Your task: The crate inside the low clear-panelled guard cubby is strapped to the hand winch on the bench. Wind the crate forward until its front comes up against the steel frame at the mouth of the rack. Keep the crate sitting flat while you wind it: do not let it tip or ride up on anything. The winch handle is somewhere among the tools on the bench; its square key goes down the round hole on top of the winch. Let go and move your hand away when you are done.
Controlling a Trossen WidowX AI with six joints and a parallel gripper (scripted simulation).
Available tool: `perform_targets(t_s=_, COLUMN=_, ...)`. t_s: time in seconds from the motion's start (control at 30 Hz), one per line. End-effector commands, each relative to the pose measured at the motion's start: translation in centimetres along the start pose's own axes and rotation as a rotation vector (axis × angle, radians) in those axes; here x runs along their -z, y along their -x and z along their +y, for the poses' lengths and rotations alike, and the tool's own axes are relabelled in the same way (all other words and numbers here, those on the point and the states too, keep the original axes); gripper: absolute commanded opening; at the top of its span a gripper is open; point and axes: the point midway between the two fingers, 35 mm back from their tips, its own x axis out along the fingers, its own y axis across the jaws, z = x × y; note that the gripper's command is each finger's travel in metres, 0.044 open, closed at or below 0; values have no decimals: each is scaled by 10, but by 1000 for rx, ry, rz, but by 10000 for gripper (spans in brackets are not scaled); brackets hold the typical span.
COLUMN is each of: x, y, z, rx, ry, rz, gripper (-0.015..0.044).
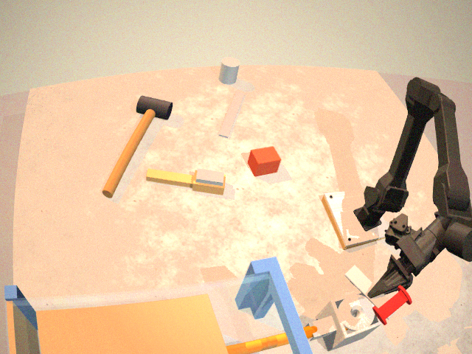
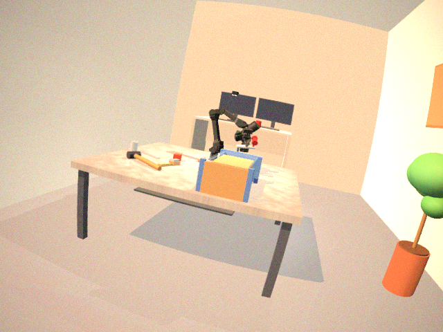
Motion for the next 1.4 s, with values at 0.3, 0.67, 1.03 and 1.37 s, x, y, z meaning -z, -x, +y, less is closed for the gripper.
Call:
perform_targets(t_s=0.3, x=-2, y=0, z=0, rx=-208, ry=3, rz=1, gripper=0)
perform_targets(t_s=0.67, x=-2, y=0, z=0, rx=-381, ry=4, rz=6, gripper=0)
perform_targets(t_s=1.03, x=-3, y=1, z=0, rx=-480, ry=4, rz=9, gripper=0)
perform_targets(t_s=1.37, x=12, y=3, z=-6, rx=-472, ry=-1, rz=16, gripper=0)
